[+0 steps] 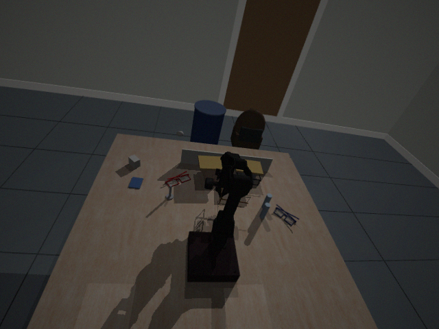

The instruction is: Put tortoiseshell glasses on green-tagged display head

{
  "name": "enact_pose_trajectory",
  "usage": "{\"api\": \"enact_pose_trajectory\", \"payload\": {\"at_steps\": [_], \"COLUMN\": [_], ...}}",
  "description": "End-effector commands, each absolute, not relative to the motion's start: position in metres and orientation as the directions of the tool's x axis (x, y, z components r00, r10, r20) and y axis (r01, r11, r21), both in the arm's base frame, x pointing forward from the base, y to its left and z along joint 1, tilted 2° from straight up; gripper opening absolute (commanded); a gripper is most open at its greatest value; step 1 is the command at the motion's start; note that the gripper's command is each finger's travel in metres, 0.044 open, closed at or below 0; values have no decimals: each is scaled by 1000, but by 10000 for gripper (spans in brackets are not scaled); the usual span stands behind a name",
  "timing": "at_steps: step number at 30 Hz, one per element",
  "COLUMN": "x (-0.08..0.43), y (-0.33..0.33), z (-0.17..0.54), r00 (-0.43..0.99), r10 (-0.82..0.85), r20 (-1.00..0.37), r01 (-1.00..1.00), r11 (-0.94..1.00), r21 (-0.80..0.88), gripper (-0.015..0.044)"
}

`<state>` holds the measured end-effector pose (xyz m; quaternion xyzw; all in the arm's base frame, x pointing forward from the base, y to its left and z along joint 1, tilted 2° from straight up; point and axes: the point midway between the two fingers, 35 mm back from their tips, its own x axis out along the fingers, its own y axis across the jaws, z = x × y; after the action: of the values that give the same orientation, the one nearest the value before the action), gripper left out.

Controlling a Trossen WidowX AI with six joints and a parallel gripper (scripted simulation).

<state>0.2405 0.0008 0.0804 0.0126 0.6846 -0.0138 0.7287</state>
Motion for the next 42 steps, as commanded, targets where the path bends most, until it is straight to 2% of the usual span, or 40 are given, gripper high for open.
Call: {"api": "enact_pose_trajectory", "payload": {"at_steps": [1,42], "x": [240,241], "y": [2,2], "z": [75,38], "r00": [58,58], "r10": [2,2], "r20": [-998,-998], "r01": [34,34], "r11": [999,999], "r21": [4,4], "gripper": [0,0]}}
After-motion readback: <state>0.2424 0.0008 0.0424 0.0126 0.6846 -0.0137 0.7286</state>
